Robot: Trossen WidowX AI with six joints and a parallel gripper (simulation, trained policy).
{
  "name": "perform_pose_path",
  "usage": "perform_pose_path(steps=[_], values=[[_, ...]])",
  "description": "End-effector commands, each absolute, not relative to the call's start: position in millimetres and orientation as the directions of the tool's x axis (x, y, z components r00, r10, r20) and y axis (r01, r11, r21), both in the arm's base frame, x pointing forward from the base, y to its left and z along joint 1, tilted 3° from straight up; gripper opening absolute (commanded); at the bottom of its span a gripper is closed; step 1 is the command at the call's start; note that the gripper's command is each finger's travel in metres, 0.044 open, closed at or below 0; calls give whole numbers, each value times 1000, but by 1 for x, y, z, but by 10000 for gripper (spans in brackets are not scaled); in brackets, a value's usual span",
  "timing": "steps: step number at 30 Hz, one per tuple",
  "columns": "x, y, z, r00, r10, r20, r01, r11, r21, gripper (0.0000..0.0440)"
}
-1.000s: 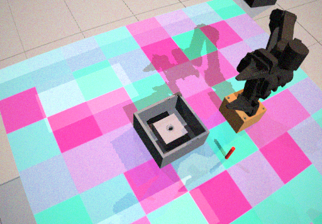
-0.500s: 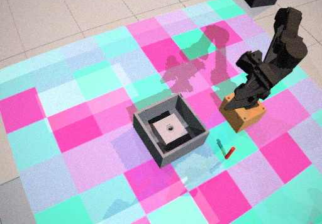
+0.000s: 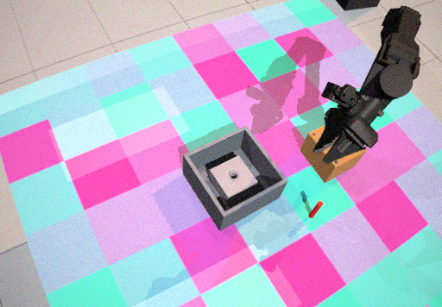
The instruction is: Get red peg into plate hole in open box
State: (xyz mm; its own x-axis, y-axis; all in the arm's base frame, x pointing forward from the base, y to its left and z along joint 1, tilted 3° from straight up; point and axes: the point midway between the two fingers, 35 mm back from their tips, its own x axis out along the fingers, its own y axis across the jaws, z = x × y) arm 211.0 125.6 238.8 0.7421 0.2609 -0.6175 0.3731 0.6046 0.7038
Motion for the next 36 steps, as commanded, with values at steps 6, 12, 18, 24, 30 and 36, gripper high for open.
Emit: perform_pose_path(steps=[6,12,18,24,30,36], values=[[192,124,200,550,212,-808,463,727,506,440],[178,123,168,388,143,-911,518,783,344,440],[165,122,139,227,65,-972,552,814,183,440],[153,122,114,88,-8,-996,569,821,44,440],[146,124,92,-19,-65,-998,575,816,-64,440],[143,128,72,-87,-100,-991,577,806,-132,440]])
